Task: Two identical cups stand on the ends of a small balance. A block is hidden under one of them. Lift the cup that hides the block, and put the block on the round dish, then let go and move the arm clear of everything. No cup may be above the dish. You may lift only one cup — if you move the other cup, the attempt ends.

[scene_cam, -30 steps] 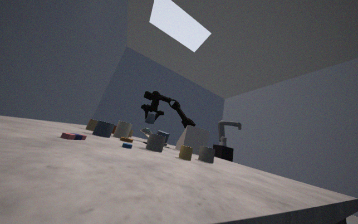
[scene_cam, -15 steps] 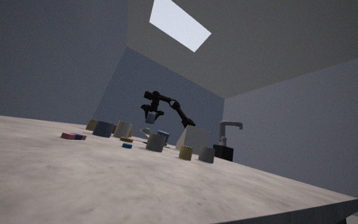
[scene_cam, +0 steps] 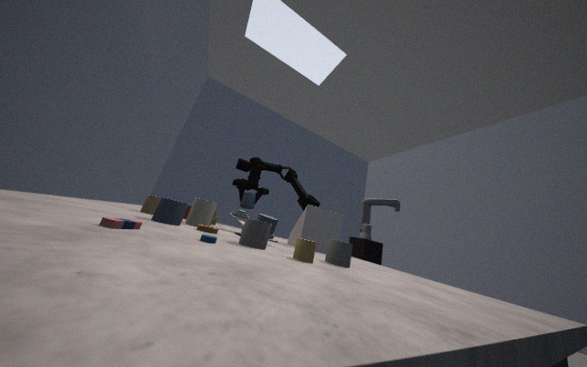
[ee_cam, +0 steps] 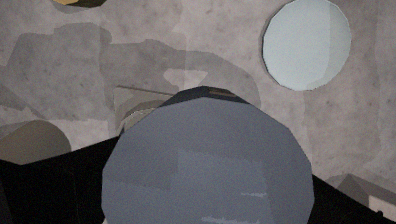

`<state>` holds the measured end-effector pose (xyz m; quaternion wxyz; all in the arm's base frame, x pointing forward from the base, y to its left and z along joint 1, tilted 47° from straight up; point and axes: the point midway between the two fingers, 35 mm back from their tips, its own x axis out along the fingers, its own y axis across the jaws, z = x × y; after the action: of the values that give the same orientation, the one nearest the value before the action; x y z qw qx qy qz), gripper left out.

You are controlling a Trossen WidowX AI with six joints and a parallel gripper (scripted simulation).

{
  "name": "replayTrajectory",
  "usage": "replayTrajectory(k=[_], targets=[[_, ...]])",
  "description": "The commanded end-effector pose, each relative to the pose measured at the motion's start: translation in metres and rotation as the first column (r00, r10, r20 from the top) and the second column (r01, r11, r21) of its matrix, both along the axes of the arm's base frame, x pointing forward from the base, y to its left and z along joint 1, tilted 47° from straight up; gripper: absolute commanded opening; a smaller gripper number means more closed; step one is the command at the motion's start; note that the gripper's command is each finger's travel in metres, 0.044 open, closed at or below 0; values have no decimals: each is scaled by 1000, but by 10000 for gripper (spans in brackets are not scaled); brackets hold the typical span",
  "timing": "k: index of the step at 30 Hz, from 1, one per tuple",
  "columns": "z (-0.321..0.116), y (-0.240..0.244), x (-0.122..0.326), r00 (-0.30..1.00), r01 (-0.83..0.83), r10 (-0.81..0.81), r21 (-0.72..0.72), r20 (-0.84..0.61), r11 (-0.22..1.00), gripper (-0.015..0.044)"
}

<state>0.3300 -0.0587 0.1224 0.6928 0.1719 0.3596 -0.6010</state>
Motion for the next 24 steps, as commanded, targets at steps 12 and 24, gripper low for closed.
replayTrajectory(k=[12, 24], targets=[[32, -87, -67, 1000, -2, 1, 53, 24, 999, 0], [46, -132, -132, 999, -14, 14, 11, 37, 1000, 0]])
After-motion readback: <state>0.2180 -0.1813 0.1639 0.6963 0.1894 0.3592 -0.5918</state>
